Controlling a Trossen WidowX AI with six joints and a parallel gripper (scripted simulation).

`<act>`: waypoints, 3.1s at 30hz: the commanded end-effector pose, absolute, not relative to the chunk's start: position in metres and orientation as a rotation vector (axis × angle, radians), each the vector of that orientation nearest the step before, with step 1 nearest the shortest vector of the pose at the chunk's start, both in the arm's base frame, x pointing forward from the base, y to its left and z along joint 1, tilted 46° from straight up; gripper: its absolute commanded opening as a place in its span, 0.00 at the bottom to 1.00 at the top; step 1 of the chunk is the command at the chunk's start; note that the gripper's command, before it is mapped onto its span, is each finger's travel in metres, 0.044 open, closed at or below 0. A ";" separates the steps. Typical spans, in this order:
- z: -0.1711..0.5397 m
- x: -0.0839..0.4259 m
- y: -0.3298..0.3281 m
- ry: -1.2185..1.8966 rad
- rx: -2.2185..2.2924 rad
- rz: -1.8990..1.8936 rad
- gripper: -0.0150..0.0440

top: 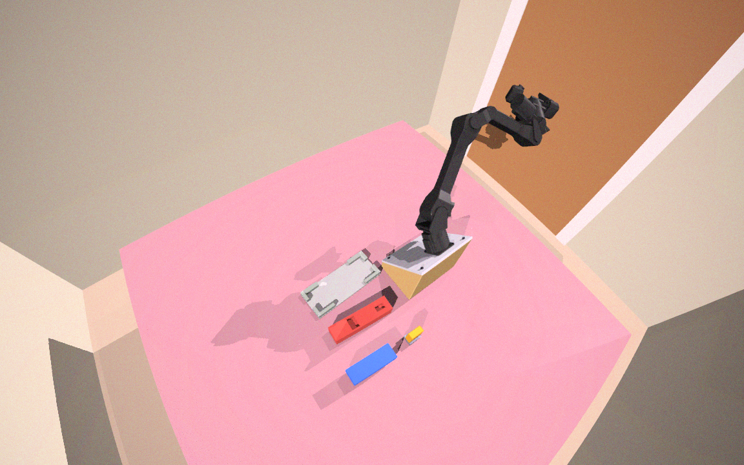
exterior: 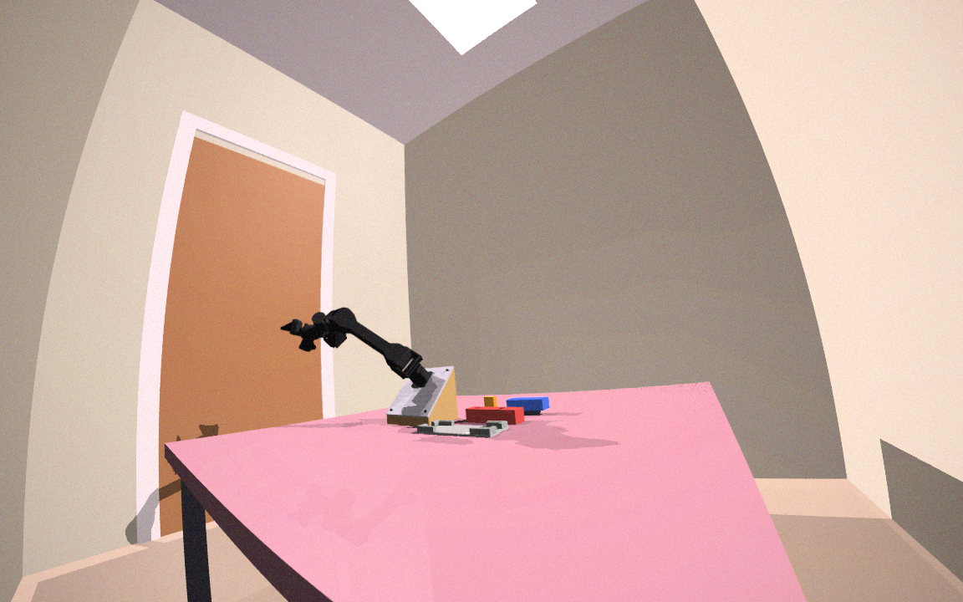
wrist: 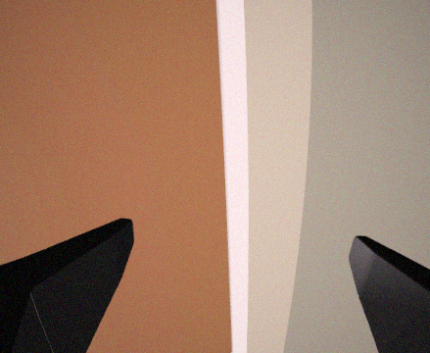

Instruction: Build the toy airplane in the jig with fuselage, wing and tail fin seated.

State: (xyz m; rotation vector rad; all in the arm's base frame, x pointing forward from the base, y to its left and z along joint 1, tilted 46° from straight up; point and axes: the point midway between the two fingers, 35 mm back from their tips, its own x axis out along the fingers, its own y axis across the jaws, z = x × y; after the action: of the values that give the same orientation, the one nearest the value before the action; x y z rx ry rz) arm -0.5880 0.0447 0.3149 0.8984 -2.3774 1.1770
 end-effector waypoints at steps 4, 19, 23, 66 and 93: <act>0.310 -0.590 0.070 -2.382 0.824 1.250 1.00; 0.251 -0.538 0.310 -2.097 0.029 1.847 1.00; 0.234 -0.504 0.366 -1.929 -0.161 1.943 1.00; 0.023 0.099 0.504 0.404 -1.001 1.298 1.00; -0.008 0.295 0.110 1.354 -0.626 -0.304 1.00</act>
State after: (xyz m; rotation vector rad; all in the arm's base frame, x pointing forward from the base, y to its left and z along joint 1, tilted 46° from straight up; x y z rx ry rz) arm 0.2981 0.1671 -0.0147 2.2469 -4.2682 0.2606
